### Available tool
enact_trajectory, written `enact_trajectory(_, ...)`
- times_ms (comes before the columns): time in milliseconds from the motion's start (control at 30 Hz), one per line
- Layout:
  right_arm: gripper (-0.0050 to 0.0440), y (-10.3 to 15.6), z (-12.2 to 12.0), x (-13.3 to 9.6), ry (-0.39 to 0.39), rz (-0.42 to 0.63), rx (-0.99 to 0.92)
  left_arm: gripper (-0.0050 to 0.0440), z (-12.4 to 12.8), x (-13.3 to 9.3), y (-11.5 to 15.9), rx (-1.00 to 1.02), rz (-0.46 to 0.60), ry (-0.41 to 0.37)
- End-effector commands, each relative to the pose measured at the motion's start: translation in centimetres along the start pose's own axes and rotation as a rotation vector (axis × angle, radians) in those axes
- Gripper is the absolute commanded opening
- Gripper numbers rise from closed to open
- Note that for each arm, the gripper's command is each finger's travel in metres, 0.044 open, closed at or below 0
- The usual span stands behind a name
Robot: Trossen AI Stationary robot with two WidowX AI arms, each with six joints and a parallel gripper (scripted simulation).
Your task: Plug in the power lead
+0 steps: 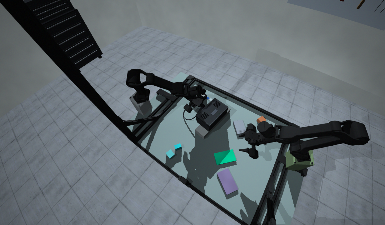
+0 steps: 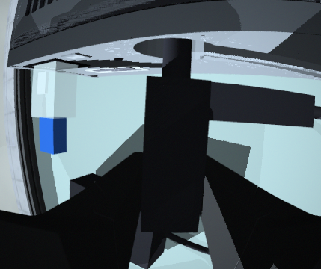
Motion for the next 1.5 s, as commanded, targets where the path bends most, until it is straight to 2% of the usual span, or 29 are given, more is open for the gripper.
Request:
enact_trajectory(0,0.0400,0.0,0.0,0.0,0.000,0.001,0.000,0.0000,0.0,0.1,-0.1,-0.007,0.004,0.000)
enact_trajectory(1467,0.0400,0.0,0.0,0.0,0.000,0.001,0.000,0.0000,0.0,0.5,-1.3,-0.007,0.004,-0.001)
Point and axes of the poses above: on each arm, the point midway between the two fingers, 35 mm back from their tips, its own x axis out along the fingers, its own z axis across the jaws, y = z × x, the point moved 5 cm from there along -x, back along the fingers, and after that the axes turned 4 degrees about -x, right-handed, at the moved point
